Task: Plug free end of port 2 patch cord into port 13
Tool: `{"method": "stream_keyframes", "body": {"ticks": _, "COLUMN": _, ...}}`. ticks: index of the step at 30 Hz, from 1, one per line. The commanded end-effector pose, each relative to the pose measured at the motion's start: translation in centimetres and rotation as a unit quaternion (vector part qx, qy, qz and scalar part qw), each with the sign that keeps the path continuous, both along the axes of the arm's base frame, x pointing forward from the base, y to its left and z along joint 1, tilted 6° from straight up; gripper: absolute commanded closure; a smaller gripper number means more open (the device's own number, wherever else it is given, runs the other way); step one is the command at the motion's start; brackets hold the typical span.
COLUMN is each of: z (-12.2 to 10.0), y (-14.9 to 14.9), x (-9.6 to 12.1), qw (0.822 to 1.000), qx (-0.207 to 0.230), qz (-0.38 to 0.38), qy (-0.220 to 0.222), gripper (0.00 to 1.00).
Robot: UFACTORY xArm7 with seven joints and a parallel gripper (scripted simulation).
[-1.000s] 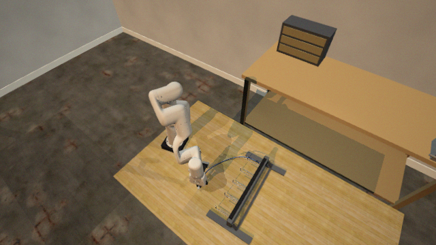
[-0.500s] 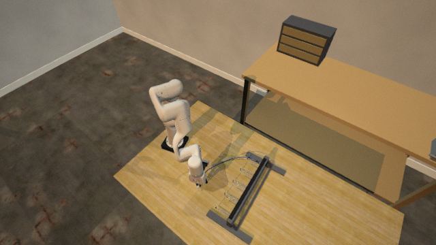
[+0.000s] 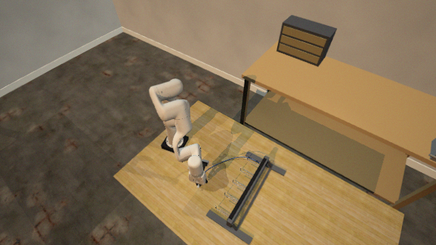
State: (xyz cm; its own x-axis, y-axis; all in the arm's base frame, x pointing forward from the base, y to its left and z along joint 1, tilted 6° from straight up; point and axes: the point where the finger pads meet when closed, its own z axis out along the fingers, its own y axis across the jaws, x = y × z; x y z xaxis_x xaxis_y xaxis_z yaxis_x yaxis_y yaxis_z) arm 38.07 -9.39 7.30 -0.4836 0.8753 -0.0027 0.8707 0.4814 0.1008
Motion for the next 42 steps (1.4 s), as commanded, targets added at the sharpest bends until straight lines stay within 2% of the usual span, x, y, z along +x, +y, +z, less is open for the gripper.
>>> {"method": "stream_keyframes", "body": {"ticks": 1, "z": 0.1, "y": -0.1, "x": 0.1, "qw": 1.0, "qx": -0.001, "qz": 0.0, "qy": -0.002, "gripper": 1.0}}
{"method": "stream_keyframes", "body": {"ticks": 15, "z": 0.2, "y": 0.0, "x": 0.3, "qw": 1.0, "qx": -0.001, "qz": 0.004, "qy": -0.003, "gripper": 1.0}}
{"method": "stream_keyframes", "body": {"ticks": 26, "z": 0.7, "y": 1.3, "x": 1.2, "qw": 0.999, "qx": -0.006, "qz": 0.049, "qy": -0.005, "gripper": 1.0}}
{"method": "stream_keyframes", "body": {"ticks": 34, "z": 1.6, "y": 3.7, "x": 3.0, "qw": 0.99, "qx": -0.014, "qz": 0.139, "qy": -0.009, "gripper": 1.0}}
{"method": "stream_keyframes", "body": {"ticks": 42, "z": 2.7, "y": 6.5, "x": 5.3, "qw": 0.969, "qx": -0.023, "qz": 0.246, "qy": -0.014, "gripper": 1.0}}
